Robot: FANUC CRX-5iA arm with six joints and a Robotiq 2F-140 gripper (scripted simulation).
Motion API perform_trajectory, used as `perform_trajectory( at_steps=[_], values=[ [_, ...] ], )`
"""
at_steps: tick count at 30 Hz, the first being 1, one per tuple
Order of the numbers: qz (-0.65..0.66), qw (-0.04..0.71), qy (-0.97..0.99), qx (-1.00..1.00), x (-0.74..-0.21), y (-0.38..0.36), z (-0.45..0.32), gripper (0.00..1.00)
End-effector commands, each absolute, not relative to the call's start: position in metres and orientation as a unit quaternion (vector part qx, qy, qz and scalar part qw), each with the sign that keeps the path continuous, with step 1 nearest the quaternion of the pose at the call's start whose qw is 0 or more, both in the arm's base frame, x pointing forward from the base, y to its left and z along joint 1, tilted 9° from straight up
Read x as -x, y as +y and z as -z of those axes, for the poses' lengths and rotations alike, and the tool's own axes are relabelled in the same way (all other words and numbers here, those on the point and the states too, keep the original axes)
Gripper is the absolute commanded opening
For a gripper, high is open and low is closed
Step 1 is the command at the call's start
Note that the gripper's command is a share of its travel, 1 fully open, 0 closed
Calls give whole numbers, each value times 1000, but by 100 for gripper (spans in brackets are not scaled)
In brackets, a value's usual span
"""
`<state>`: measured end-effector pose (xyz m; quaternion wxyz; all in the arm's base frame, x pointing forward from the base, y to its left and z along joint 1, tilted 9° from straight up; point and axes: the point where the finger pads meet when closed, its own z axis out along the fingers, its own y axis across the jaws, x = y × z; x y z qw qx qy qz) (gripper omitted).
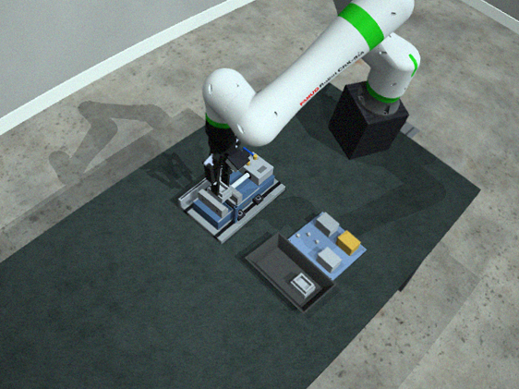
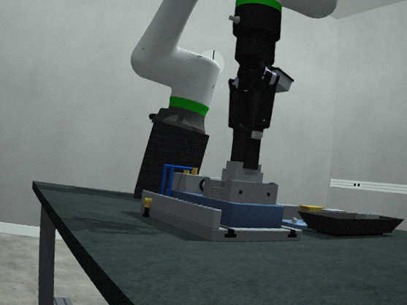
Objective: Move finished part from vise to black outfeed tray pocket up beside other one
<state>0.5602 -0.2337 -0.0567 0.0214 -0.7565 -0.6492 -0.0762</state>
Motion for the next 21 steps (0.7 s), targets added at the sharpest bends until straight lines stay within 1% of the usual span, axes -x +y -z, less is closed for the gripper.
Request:
perform_trajectory(
  at_steps=[1,21],
  values=[
    [77,20,-649,756,-560,-235,50,10],
    [77,20,-649,756,-558,-238,25,10]
  ],
)
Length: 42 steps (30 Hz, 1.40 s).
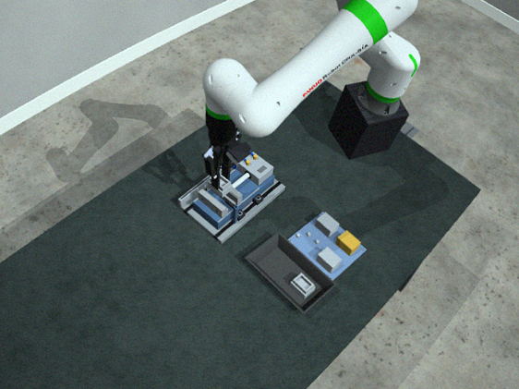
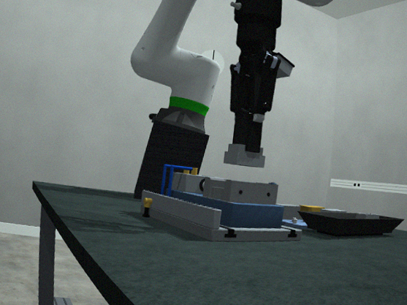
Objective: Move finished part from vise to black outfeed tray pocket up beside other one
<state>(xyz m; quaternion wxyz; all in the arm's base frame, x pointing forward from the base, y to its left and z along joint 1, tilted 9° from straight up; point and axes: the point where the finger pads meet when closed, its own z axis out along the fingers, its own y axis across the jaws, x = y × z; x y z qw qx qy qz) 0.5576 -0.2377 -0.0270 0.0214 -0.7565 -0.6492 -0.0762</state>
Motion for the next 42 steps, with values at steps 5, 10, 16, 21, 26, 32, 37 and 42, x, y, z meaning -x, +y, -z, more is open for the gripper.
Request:
perform_trajectory(
  at_steps=[5,10,16,21,26,32,37,42],
  values=[
    [77,20,-649,756,-558,-239,24,10],
    [76,20,-649,757,-559,-237,23,10],
    [75,21,-643,762,-579,-189,16,10],
    [75,21,-639,765,-590,-156,11,10],
    [74,21,-633,770,-602,-108,3,10],
    [75,22,-627,775,-612,-52,-5,10],
    [75,22,-624,778,-614,-24,-9,10],
    [76,23,-619,781,-616,11,-14,10]
  ],
)
